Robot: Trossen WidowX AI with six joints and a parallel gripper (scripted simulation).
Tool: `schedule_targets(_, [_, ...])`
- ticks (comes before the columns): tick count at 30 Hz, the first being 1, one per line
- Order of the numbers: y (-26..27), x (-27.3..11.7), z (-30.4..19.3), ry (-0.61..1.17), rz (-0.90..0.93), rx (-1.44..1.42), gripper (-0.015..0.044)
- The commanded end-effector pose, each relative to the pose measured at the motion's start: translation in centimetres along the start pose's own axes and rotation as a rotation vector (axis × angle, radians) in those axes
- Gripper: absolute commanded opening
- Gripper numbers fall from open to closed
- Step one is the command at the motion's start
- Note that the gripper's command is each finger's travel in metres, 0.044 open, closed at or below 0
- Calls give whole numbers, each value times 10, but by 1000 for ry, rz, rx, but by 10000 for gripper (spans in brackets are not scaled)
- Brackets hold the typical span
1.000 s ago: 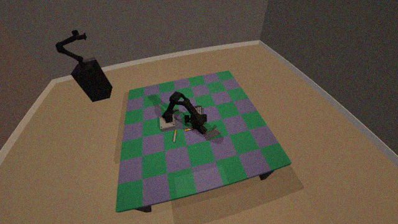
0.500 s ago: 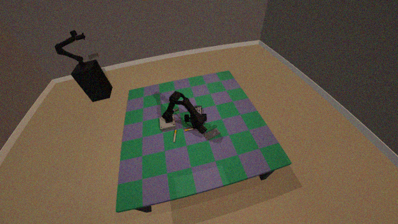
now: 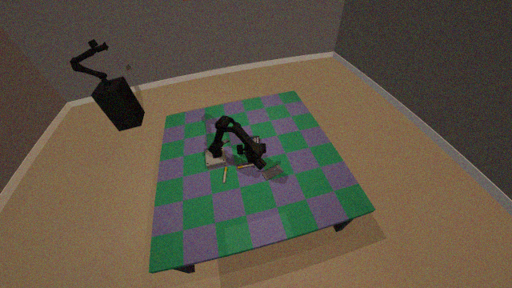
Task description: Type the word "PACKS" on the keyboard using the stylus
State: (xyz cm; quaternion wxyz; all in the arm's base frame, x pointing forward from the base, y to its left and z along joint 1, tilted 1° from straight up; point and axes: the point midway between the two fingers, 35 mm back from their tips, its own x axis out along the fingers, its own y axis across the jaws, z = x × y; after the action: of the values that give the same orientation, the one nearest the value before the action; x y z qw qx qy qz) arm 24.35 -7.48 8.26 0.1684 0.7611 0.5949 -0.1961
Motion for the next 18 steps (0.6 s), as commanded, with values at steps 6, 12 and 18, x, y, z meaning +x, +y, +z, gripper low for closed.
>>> schedule_targets(6, [25,5,-7,-1,2,-4,0])
schedule_targets(12, [42,10,-13,2,2,-8,0])
schedule_targets(18, [41,20,3,2,2,-8,0])
